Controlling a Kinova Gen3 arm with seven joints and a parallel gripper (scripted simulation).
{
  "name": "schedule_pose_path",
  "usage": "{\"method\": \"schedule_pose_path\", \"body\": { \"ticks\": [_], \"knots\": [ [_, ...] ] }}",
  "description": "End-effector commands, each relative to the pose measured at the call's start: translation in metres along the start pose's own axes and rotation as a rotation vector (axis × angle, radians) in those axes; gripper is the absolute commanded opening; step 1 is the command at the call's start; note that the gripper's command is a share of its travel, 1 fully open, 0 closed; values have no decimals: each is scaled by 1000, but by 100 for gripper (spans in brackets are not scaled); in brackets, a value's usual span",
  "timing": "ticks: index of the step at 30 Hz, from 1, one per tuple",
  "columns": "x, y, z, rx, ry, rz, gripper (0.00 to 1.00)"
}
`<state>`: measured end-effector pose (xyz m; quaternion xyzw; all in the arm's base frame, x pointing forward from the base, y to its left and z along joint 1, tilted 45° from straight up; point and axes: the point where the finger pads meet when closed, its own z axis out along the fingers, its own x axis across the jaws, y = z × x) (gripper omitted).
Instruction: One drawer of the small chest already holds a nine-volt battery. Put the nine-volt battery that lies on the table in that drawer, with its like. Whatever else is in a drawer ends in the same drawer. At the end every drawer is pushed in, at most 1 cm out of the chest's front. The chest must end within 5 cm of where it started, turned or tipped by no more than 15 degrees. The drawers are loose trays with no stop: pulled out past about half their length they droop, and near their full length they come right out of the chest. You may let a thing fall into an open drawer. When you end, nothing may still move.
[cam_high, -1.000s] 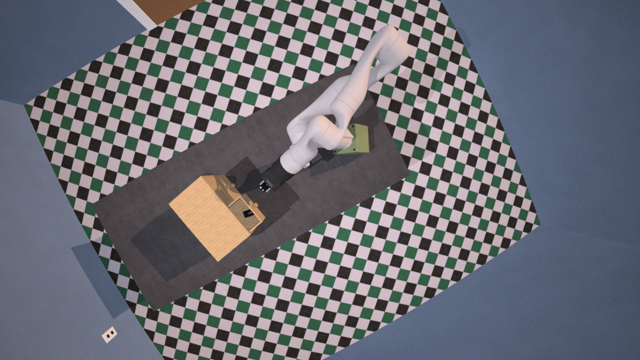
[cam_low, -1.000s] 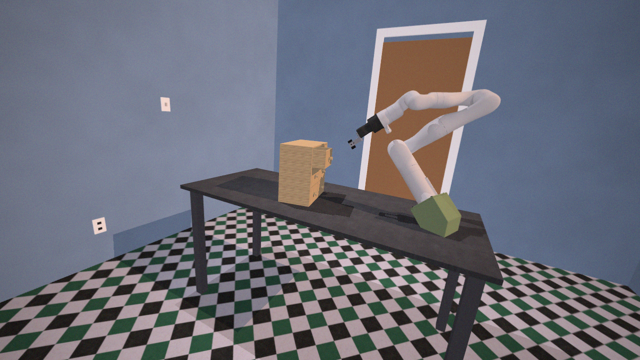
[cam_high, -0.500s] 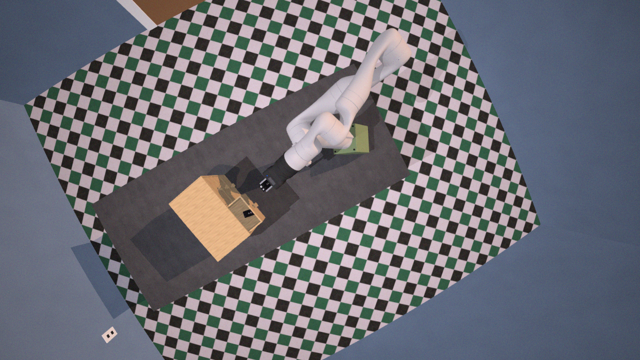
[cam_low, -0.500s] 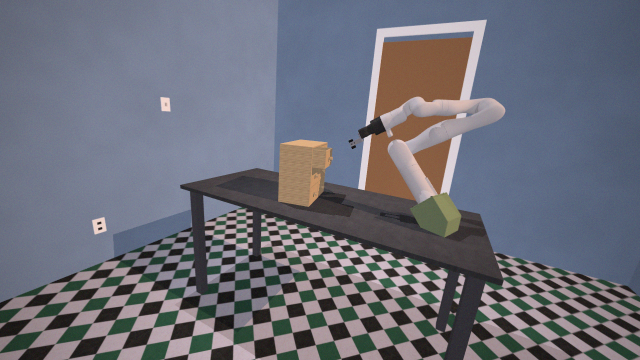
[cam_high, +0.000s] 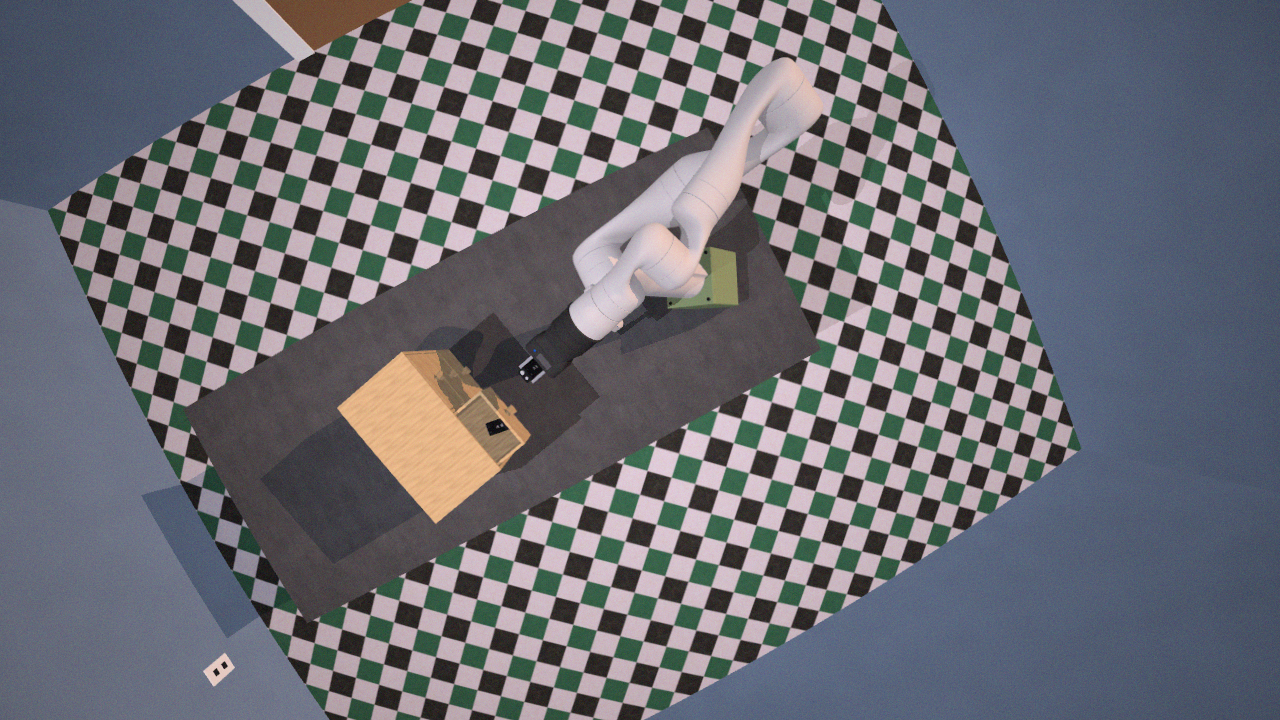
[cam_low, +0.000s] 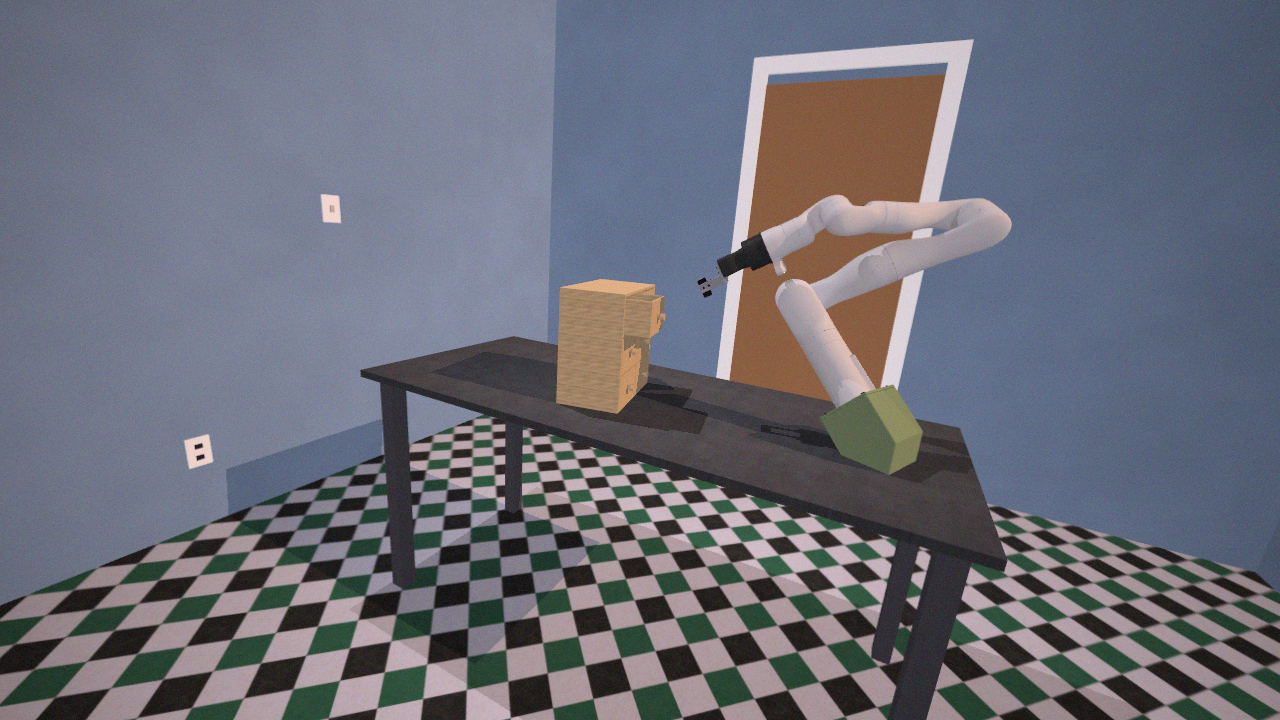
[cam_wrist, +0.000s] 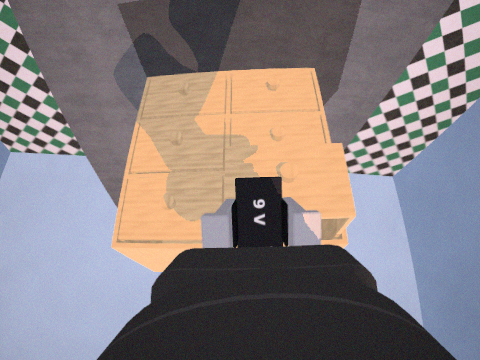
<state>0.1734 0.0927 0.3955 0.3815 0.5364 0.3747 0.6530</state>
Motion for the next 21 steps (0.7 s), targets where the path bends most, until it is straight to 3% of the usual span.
{"method": "schedule_pose_path", "body": {
  "ticks": [1, 21],
  "knots": [
    [0, 1, 0, -1, 0, 0, 51],
    [0, 7, 11, 9, -9, -2, 51]
  ]
}}
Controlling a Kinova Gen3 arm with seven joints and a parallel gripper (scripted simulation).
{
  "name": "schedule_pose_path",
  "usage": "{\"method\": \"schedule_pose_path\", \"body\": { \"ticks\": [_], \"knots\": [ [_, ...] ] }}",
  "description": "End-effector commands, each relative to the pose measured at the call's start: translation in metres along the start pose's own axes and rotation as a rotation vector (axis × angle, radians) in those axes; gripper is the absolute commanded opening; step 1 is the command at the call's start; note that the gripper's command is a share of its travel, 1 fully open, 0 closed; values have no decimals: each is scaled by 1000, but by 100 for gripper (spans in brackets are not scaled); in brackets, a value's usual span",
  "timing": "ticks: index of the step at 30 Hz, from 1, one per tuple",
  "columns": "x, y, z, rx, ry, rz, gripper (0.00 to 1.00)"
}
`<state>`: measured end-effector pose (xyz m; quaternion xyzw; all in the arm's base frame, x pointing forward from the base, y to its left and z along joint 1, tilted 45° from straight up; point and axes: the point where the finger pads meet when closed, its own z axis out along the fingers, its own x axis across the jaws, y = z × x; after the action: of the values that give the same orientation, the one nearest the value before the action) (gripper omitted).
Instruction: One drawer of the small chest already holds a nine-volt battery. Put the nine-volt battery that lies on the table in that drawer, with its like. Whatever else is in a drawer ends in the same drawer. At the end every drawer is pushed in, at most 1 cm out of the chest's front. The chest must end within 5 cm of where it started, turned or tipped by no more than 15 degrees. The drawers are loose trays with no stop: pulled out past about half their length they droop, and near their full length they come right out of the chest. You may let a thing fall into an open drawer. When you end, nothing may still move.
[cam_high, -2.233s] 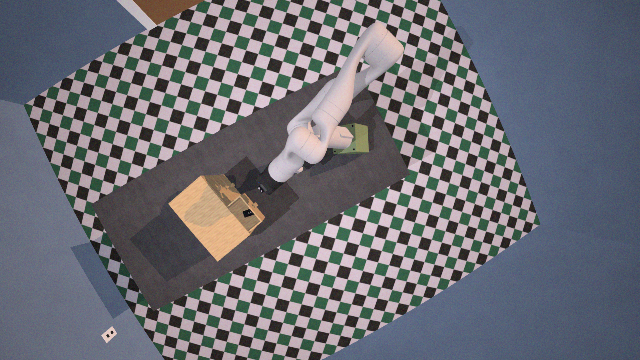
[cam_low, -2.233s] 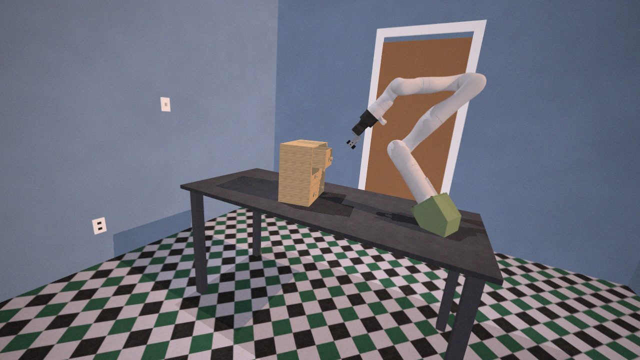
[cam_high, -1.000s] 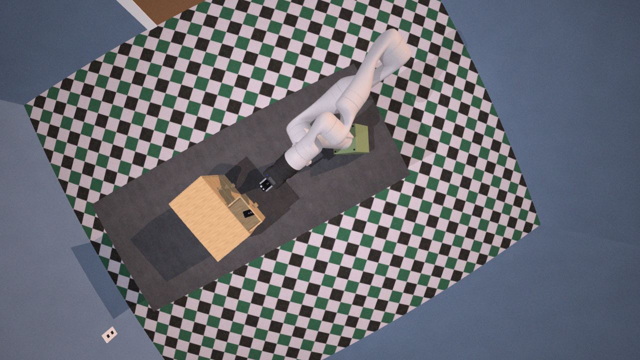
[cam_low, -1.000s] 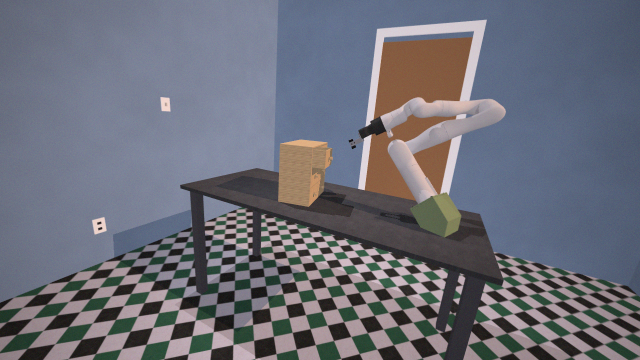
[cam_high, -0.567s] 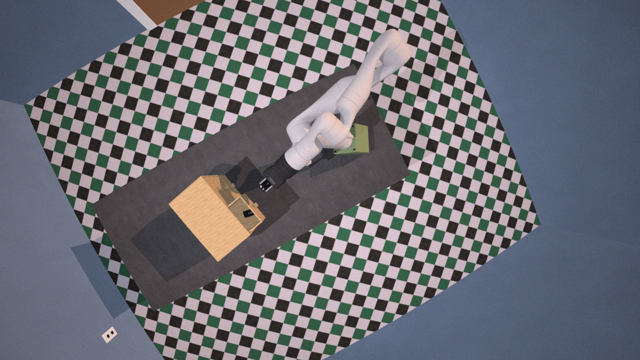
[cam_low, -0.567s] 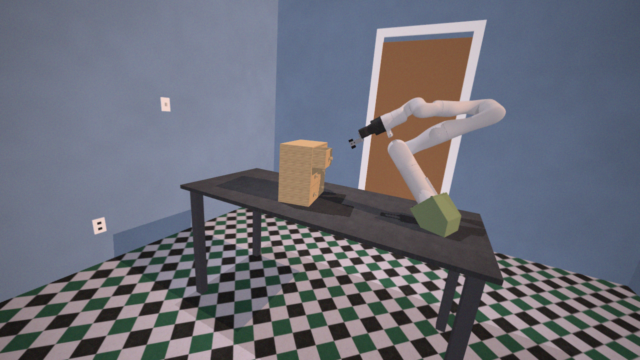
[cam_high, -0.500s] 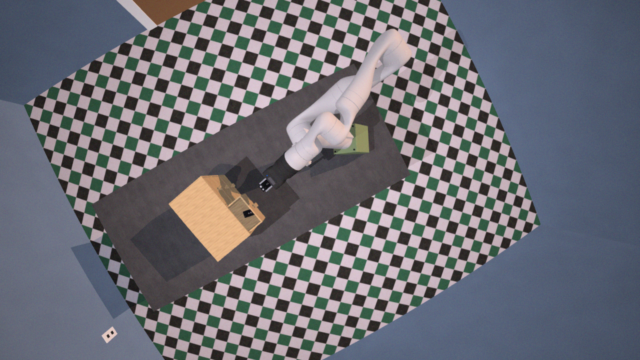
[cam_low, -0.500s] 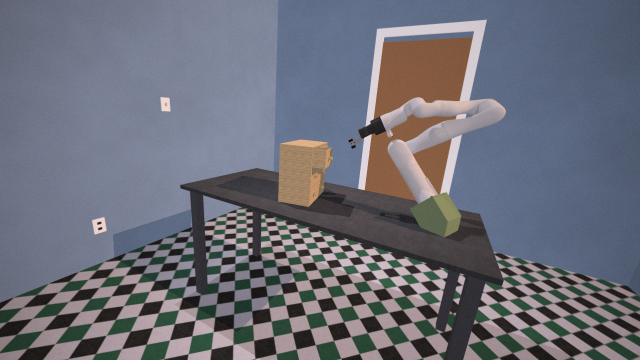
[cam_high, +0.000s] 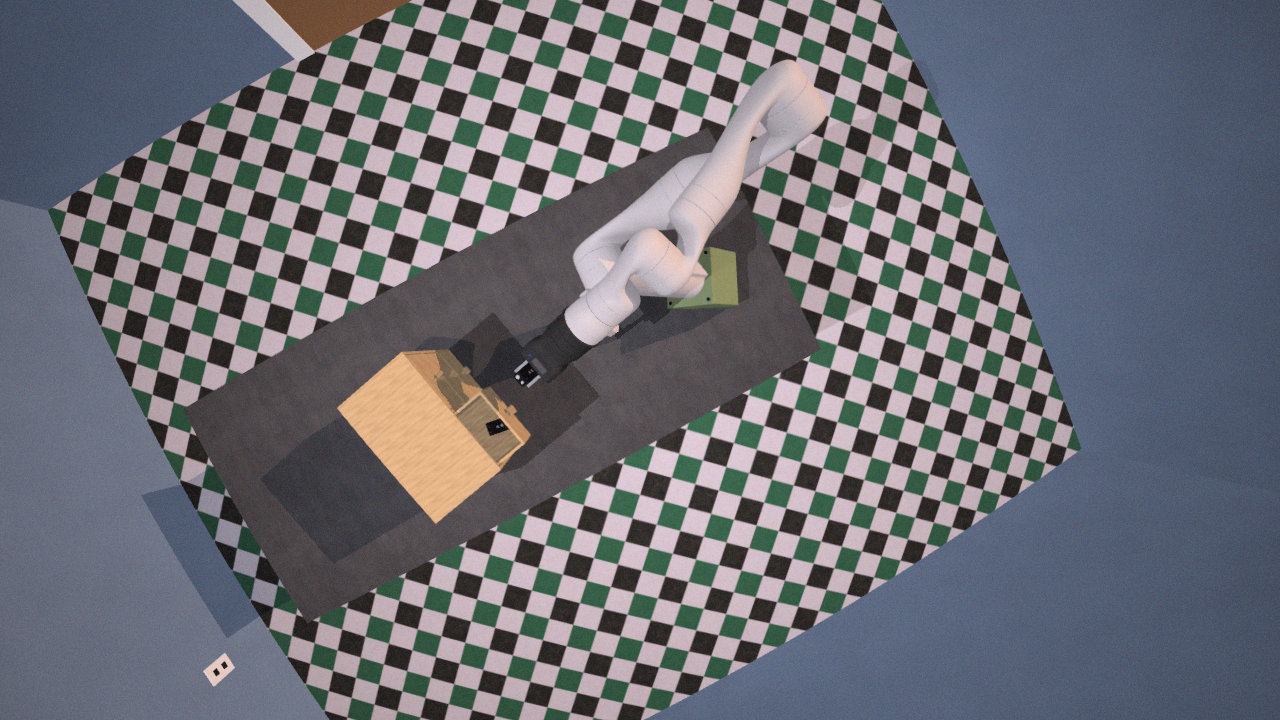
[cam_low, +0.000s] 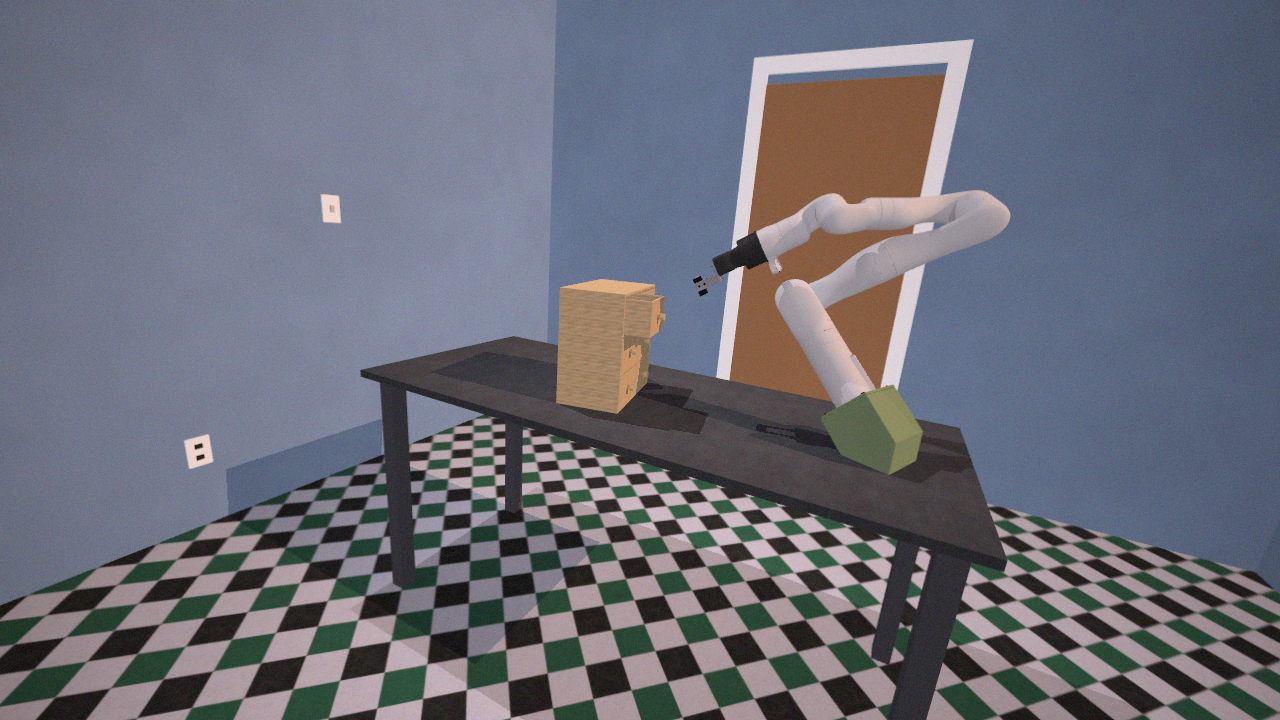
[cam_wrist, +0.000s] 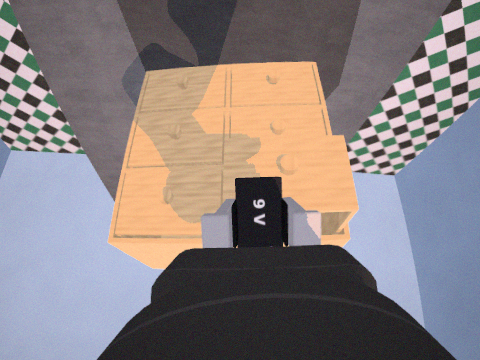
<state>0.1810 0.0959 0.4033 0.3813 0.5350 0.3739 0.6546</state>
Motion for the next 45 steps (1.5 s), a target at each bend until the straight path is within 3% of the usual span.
{"method": "schedule_pose_path", "body": {
  "ticks": [1, 24, 45],
  "knots": [
    [-1, 0, 4, 12, -6, 0, 51],
    [0, 19, 37, 27, -10, 1, 51],
    [0, 43, 79, 28, -6, 2, 51]
  ]
}}
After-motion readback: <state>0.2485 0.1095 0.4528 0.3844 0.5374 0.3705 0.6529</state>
